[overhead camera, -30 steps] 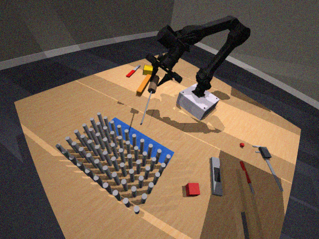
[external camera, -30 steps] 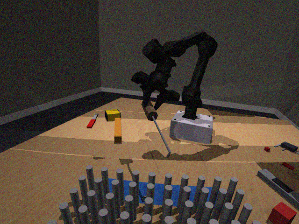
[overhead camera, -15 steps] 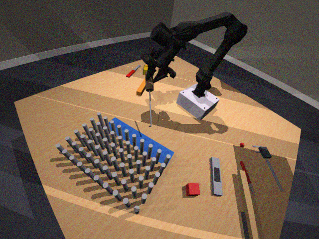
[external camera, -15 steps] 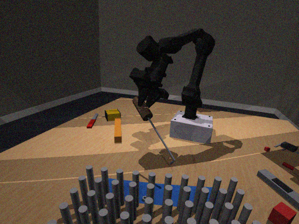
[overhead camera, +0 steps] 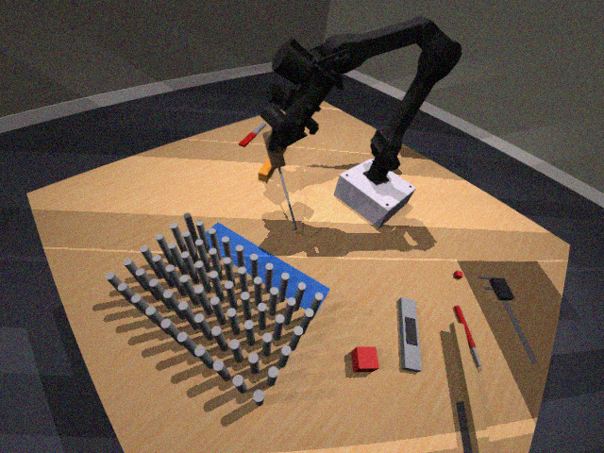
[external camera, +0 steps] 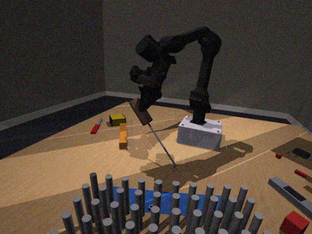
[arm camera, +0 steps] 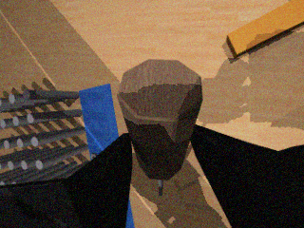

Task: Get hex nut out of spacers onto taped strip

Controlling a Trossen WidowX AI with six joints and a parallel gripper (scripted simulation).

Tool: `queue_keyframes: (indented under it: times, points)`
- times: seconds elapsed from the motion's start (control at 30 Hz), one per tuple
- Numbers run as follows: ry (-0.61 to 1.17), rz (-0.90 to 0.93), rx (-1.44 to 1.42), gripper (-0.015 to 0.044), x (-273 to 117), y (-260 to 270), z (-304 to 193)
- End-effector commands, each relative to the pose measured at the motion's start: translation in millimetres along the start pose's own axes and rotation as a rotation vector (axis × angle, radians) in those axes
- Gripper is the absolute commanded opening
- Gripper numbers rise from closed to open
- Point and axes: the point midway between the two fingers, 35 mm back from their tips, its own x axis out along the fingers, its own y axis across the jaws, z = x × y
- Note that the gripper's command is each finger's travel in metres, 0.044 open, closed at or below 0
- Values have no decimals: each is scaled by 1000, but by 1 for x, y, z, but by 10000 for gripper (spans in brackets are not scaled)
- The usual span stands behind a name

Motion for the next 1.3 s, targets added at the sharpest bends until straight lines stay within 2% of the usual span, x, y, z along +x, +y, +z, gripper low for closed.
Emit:
queue_keyframes:
  times: [0.0,0.63,1.27]
  points:
    - [-15,-29,-143,0,2,2,8]
    - [-18,-165,-764,0,11,8,37]
    - [65,-308,-1383,0,21,12,64]
